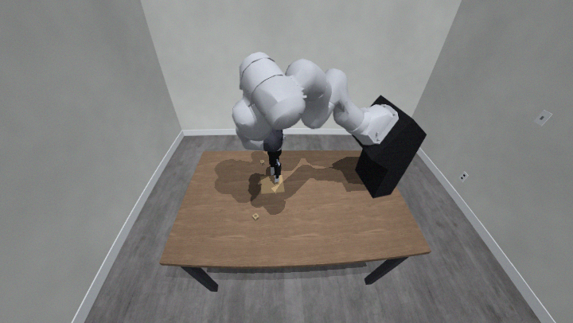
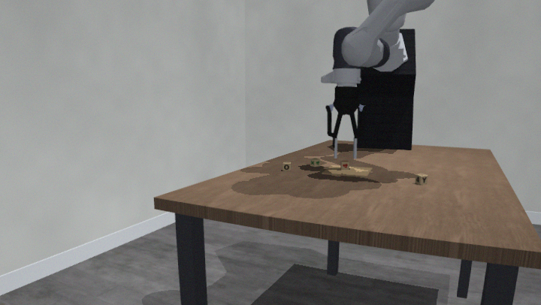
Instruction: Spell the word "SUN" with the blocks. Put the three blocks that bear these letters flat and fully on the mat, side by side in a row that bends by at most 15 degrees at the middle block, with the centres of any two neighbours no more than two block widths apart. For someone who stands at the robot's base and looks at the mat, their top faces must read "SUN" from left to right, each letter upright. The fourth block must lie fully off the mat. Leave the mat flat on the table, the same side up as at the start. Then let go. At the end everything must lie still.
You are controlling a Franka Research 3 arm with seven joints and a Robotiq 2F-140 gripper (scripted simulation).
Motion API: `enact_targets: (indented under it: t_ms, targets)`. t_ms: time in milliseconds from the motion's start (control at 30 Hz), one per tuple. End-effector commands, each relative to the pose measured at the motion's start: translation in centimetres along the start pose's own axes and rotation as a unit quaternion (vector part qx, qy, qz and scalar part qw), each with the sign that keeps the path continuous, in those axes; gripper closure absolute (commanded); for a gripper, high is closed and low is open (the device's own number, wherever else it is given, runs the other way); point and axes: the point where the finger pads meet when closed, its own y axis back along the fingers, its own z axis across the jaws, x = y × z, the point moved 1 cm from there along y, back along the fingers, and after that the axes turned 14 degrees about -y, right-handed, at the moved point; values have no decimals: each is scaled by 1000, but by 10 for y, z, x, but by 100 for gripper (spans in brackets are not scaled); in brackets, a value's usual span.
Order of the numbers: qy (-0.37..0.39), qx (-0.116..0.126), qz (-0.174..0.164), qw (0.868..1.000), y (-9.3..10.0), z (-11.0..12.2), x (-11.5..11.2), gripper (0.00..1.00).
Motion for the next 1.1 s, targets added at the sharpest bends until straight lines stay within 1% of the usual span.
enact_targets:
  t_ms: [0, 233, 600, 667, 833, 1067]
  targets:
    - [1, 0, 0, 1000, -1, 2, -1, 63]
    - [1, 0, 0, 1000, -4, 2, -1, 63]
    - [1, 0, 0, 1000, -23, 2, -1, 63]
    - [1, 0, 0, 1000, -23, 2, -1, 63]
    - [1, 0, 0, 1000, -30, 2, -1, 63]
    - [1, 0, 0, 1000, -33, 2, -1, 63]
